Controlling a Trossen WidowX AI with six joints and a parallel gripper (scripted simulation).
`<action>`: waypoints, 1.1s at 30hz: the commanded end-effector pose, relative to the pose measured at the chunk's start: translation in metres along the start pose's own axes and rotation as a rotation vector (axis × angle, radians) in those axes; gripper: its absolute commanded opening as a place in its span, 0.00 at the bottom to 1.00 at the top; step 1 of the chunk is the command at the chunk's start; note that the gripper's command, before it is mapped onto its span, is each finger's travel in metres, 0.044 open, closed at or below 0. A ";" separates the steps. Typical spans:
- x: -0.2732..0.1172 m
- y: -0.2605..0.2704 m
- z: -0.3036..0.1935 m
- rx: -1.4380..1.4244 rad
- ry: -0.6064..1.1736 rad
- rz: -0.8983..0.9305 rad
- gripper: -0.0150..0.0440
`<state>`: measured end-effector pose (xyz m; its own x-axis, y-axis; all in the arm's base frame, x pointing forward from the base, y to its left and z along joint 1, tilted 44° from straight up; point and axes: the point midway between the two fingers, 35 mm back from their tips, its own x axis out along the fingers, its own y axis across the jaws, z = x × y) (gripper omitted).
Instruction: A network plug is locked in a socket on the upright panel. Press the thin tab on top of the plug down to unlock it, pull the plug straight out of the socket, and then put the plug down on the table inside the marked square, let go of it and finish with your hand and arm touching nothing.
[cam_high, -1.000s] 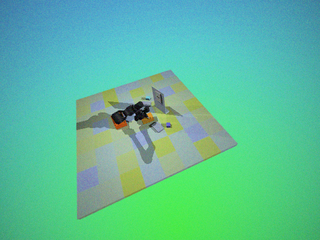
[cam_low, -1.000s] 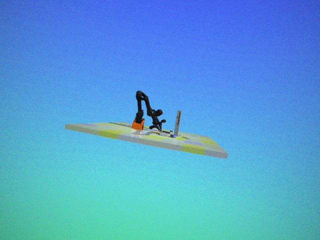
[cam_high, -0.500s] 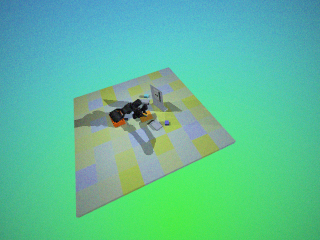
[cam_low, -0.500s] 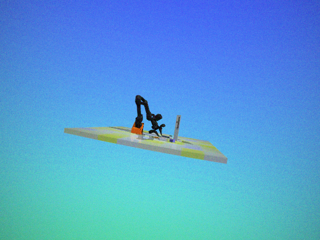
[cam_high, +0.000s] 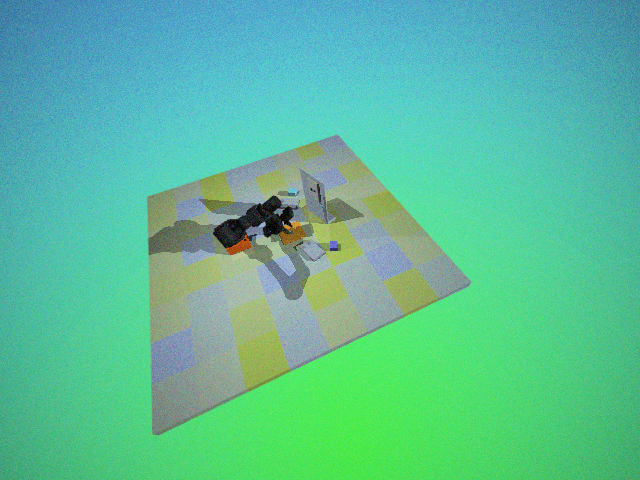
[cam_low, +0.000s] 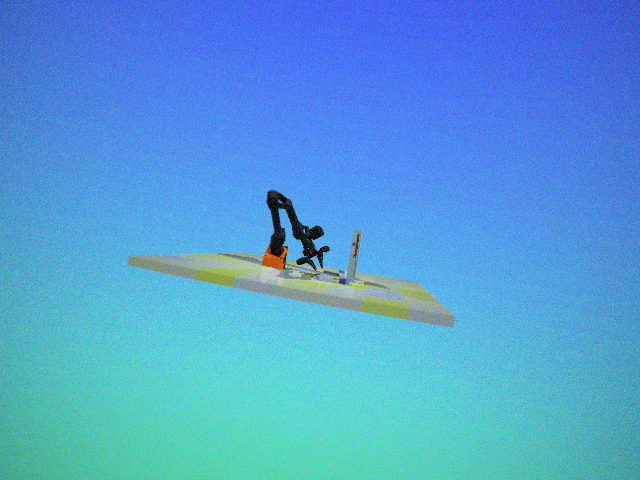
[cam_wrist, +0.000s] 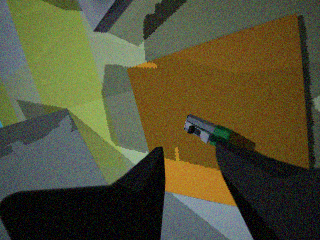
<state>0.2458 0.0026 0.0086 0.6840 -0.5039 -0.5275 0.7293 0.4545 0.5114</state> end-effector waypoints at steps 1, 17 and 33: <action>-0.005 0.001 0.001 0.005 -0.004 0.003 0.52; -0.016 0.002 0.000 0.003 -0.003 0.004 0.52; -0.026 0.011 -0.004 0.005 0.005 -0.004 0.52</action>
<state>0.2345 0.0201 0.0215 0.6788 -0.5013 -0.5366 0.7342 0.4519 0.5066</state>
